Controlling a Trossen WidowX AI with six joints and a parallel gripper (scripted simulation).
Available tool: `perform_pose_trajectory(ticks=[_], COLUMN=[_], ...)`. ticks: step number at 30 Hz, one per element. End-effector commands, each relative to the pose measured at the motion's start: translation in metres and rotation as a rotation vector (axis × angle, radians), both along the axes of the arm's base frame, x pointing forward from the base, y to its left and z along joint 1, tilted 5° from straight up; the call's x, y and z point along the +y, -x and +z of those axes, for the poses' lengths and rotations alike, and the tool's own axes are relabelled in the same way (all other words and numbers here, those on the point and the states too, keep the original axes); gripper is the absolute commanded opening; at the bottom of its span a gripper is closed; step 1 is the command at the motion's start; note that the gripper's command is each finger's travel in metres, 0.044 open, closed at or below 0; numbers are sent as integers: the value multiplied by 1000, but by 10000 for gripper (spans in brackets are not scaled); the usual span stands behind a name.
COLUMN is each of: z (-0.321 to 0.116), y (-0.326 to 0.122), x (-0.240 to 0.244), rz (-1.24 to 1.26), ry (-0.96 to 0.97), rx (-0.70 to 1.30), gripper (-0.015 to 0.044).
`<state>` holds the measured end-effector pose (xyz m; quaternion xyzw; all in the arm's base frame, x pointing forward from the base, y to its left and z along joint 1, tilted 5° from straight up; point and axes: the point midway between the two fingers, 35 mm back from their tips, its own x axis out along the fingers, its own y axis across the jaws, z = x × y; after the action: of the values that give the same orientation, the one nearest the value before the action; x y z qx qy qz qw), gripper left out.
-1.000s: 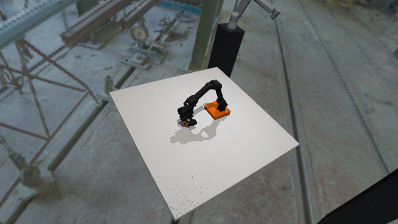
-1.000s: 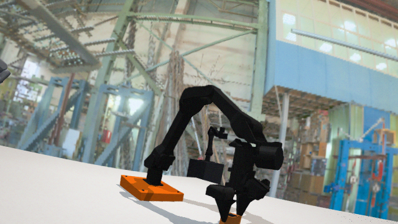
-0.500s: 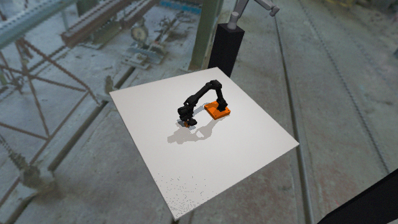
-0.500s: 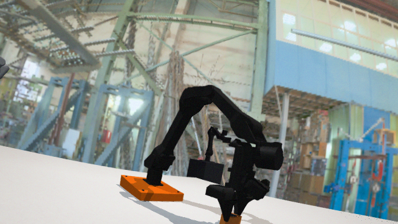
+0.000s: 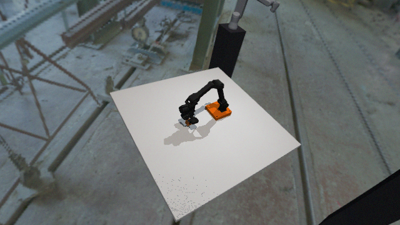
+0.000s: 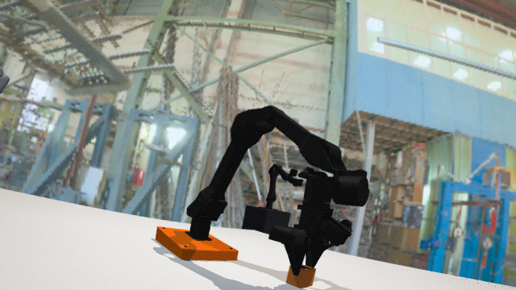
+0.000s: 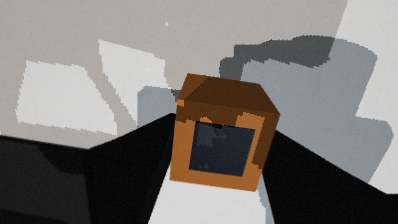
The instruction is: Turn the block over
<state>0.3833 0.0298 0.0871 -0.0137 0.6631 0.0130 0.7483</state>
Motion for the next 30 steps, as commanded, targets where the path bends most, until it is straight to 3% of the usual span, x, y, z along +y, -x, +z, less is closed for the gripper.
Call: perform_pose_trajectory(ticks=[1,30], z=[3,-7], y=[0,0], x=[0,0], rz=[2,5], ry=[2,-14], rx=[-6,-432], gripper=[0,0])
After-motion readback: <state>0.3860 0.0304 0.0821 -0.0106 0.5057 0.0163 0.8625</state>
